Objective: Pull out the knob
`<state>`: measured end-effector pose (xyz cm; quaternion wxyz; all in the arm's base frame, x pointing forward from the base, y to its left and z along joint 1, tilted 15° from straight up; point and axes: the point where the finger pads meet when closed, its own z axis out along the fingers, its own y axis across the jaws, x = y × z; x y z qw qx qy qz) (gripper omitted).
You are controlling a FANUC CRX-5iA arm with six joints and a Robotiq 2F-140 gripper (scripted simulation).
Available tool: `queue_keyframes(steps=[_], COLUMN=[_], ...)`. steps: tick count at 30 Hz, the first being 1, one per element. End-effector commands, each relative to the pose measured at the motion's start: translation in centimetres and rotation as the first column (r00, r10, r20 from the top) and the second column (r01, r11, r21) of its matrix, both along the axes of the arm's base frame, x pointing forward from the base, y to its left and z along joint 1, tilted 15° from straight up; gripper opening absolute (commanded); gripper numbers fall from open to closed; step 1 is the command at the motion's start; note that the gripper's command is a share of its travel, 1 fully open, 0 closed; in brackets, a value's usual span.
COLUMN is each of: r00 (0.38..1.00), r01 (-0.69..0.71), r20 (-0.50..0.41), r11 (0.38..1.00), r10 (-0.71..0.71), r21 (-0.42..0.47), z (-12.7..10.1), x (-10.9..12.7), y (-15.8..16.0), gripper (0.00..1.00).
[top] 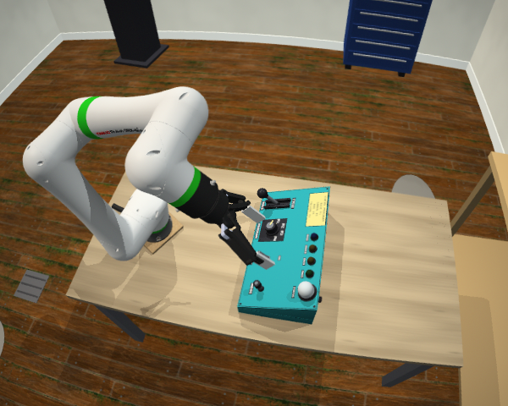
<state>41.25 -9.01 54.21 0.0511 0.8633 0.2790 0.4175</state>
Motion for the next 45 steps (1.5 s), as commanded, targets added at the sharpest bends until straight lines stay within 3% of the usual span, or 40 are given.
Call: queue_keyframes(steps=[1,4,7,9,10,12,13,15,17,24,31,45], r00=[1.000,0.999,0.998,0.997,0.997,0.994,0.994,0.992,0.992,0.983,0.980,0.979], r01=[0.022,0.046,0.059,0.083,0.083,0.106,0.106,0.127,0.127,0.178,0.195,0.196], r20=[0.010,0.003,-0.001,-0.006,-0.006,-0.011,-0.011,-0.014,-0.014,-0.022,-0.025,-0.025], r11=[0.998,0.993,0.990,0.981,0.981,0.971,0.971,0.961,0.961,0.930,0.917,0.916], r10=[-0.022,-0.047,-0.059,-0.083,-0.083,-0.106,-0.106,-0.127,-0.127,-0.180,-0.199,-0.200], r21=[0.058,0.107,0.130,0.174,0.174,0.212,0.212,0.246,0.246,0.323,0.348,0.350], z=[-4.1,-7.7,-9.4,-12.5,-12.5,-15.3,-15.3,-17.8,-17.8,-23.4,-25.3,-25.4], x=[-2.4,-4.0,-4.7,-5.9,-5.9,-7.0,-7.0,-7.8,-7.8,-9.5,-10.0,-10.0], y=[0.1,0.4,0.5,0.9,0.9,1.2,1.2,1.6,1.6,2.4,2.6,2.7], gripper=[1.00,1.00,1.00,1.00,1.00,1.00,1.00,1.00,1.00,1.00,1.00,1.00])
